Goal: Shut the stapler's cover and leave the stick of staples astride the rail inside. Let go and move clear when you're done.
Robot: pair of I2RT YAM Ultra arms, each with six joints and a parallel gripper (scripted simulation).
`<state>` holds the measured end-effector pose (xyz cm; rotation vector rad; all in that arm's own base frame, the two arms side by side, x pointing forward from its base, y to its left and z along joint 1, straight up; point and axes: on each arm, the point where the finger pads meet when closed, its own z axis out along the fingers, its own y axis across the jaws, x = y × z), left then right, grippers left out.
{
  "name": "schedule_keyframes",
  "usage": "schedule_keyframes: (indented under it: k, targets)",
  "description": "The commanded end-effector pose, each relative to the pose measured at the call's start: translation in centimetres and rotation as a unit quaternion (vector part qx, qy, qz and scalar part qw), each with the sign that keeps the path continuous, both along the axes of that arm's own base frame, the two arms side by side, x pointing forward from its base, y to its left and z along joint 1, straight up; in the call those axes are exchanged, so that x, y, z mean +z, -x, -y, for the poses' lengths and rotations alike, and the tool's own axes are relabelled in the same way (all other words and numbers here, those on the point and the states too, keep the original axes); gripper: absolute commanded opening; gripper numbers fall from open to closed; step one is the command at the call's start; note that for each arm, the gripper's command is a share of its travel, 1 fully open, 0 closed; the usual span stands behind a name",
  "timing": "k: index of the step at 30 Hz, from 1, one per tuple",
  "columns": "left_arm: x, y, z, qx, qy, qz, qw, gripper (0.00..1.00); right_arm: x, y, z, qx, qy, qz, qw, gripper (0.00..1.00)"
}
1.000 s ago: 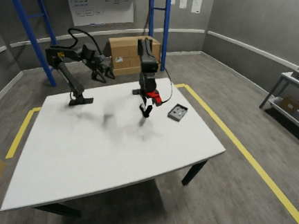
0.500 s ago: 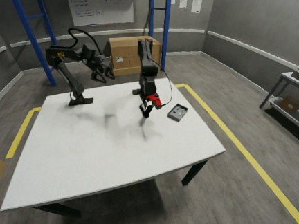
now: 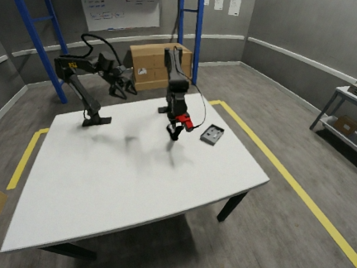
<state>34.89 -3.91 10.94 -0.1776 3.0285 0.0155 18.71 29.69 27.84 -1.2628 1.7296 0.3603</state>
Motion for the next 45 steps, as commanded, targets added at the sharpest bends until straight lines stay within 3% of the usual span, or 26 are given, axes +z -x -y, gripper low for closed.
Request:
schedule_keyframes:
  k: [1,16,18,19,45]
  targets:
    - [0.5,-0.8,-0.1,0.000,0.002,0.021,1.000,0.42,1.3,0.1,0.2,0.005,-0.018,0.012,1.000,1.00]
    - [0.9,-0.7,0.0,0.000,0.003,0.025,1.000,0.24,1.3,0.1,0.2,0.005,-0.018,0.012,1.000,1.00]
    - [0.5,-0.4,0.0,0.000,0.002,0.014,1.000,0.02,1.3,0.1,0.2,0.005,-0.018,0.012,1.000,1.00]
    - [0.5,-0.3,-0.1,0.001,-0.002,0.020,1.000,0.00,1.3,0.1,0.2,0.005,-0.018,0.012,1.000,1.00]
    - [1.2,1.8,0.3,0.003,-0.015,0.156,0.988,0.00,1.3,0.1,0.2,0.005,-0.018,0.012,1.000,1.00]
